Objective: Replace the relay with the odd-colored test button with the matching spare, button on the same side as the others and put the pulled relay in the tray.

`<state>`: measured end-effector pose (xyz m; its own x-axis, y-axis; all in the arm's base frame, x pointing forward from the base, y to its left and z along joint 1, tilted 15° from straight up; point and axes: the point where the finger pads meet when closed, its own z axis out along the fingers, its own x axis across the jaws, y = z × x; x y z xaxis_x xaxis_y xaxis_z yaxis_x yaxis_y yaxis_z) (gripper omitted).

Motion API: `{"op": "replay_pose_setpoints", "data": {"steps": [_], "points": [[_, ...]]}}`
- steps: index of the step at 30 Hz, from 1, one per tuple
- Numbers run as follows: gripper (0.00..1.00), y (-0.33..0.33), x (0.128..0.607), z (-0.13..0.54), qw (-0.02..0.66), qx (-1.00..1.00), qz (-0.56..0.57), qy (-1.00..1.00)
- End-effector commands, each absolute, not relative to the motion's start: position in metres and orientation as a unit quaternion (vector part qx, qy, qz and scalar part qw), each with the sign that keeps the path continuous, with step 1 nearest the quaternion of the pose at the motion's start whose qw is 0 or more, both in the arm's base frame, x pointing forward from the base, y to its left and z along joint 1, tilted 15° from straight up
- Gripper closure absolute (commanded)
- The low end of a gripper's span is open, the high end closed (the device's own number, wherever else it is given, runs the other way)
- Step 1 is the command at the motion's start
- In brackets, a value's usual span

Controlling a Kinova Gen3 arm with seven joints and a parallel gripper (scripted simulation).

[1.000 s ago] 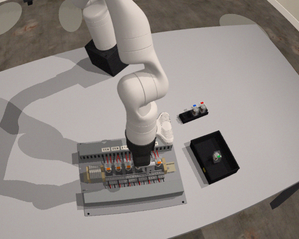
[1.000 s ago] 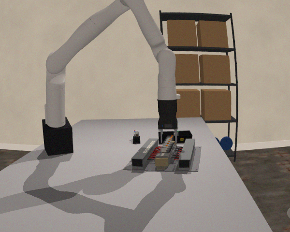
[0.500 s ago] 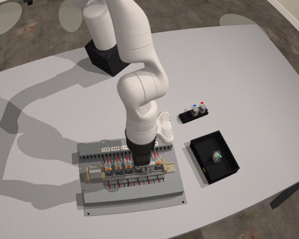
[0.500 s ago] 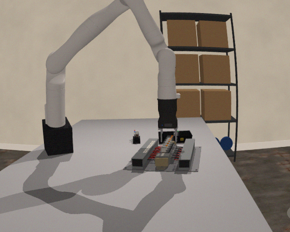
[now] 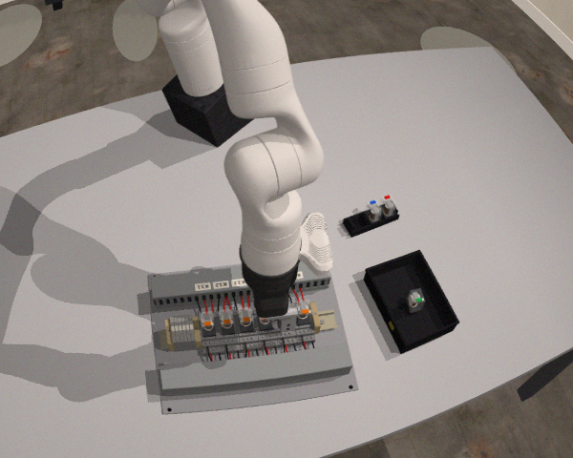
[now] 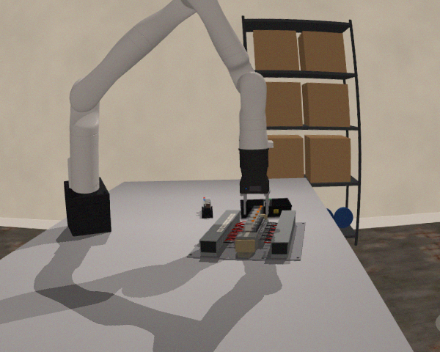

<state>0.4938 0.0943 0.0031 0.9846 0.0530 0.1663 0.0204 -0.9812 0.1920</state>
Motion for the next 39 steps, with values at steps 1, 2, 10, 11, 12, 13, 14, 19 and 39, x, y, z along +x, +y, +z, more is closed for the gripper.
{"op": "replay_pose_setpoints", "data": {"steps": [1, 2, 10, 11, 12, 13, 14, 19, 39], "points": [[0.0, 0.0951, 0.4944, 0.0047, 0.095, 0.992, 0.087, 0.019], [0.0, 0.0951, 0.4943, 0.005, 0.095, 0.992, 0.087, 0.019], [0.0, 0.0956, 0.4941, 0.0071, 0.094, 0.992, 0.087, 0.019], [0.0, 0.0957, 0.494, 0.0073, 0.094, 0.992, 0.087, 0.019], [0.0, 0.0957, 0.494, 0.0073, 0.094, 0.992, 0.087, 0.019], [0.0, 0.0957, 0.494, 0.0073, 0.094, 0.992, 0.087, 0.019], [0.0, 0.0954, 0.4938, 0.0071, 0.095, 0.992, 0.087, 0.019], [0.0, 0.0958, 0.4937, 0.0083, 0.095, 0.992, 0.087, 0.019], [0.0, 0.0967, 0.4931, 0.0125, 0.095, 0.992, 0.087, 0.019]]}}
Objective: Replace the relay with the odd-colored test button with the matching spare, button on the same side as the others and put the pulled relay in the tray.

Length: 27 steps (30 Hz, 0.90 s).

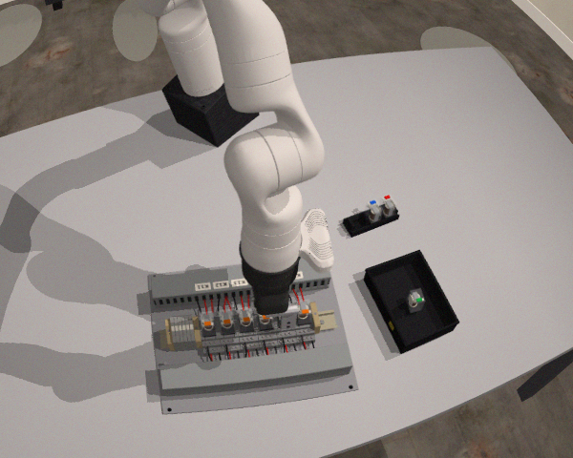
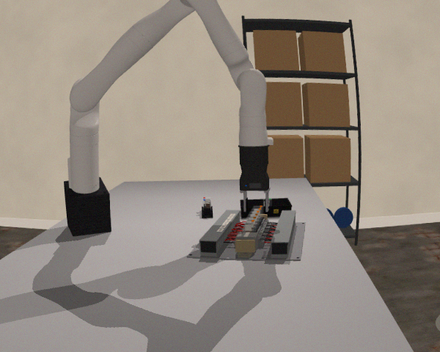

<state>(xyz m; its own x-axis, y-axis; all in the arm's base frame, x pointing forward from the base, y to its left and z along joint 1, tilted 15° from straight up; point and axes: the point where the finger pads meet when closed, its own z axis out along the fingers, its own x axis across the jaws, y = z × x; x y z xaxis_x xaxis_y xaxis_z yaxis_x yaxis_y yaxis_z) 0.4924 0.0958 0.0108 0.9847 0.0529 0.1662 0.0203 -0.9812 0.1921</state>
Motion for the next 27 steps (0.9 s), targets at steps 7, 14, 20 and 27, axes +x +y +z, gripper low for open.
{"op": "replay_pose_setpoints", "data": {"steps": [7, 14, 20, 27], "points": [[0.0, 0.097, 0.493, 0.014, 0.094, 0.992, 0.087, 0.019], [0.0, 0.098, 0.493, 0.016, 0.095, 0.992, 0.087, 0.019], [0.0, 0.098, 0.493, 0.018, 0.094, 0.992, 0.087, 0.019], [0.0, 0.099, 0.491, 0.024, 0.095, 0.992, 0.087, 0.019]]}}
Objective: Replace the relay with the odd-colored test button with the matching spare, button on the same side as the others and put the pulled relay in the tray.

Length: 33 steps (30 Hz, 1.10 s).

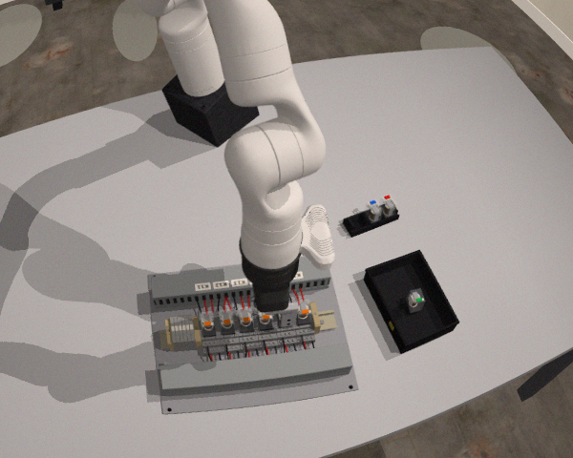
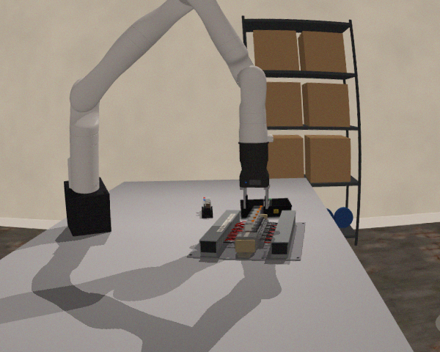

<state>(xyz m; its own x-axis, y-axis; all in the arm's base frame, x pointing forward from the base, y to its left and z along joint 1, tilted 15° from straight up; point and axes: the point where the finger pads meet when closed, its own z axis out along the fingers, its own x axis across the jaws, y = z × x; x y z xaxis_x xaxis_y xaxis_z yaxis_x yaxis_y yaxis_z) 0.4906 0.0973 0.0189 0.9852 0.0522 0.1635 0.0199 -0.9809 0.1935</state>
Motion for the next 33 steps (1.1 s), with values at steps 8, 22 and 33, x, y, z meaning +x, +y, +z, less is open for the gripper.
{"op": "replay_pose_setpoints", "data": {"steps": [8, 22, 33], "points": [[0.0, 0.104, 0.487, 0.048, 0.095, 0.992, 0.087, 0.019], [0.0, 0.105, 0.484, 0.057, 0.096, 0.992, 0.085, 0.018], [0.0, 0.107, 0.486, 0.057, 0.094, 0.992, 0.087, 0.019]]}}
